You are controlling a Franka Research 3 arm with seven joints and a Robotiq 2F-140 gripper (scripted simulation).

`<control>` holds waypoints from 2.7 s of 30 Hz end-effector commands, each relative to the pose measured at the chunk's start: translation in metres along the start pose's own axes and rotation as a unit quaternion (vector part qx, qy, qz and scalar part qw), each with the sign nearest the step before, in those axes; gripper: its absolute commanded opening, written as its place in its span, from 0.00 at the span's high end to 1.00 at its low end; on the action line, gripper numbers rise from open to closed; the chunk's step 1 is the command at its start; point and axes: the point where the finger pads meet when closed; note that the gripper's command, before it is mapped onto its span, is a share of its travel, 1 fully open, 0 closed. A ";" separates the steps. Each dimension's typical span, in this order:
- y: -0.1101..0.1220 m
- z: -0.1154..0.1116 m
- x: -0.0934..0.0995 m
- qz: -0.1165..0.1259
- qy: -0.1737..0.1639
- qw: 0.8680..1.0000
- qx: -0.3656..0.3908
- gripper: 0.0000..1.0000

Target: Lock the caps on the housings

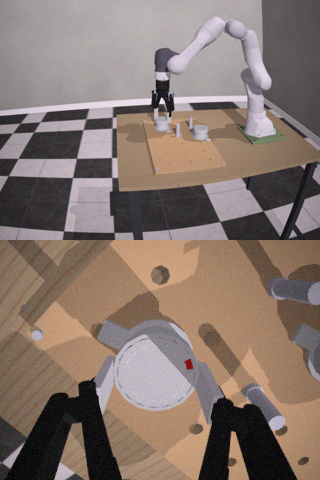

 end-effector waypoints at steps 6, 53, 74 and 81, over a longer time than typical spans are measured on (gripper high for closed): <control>-0.003 0.006 -0.002 -0.003 0.001 1.000 0.004 0.90; -0.008 0.013 -0.002 -0.003 0.001 1.000 0.004 0.90; -0.004 0.017 -0.002 -0.003 0.001 1.000 0.004 0.90; 0.000 0.020 -0.002 -0.003 0.001 1.000 0.004 0.90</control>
Point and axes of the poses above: the point where the finger pads meet when closed, its own x axis back along the fingers, its own y axis across the jaws, z = x × y, and after that the axes turned 4 degrees about x, right-handed
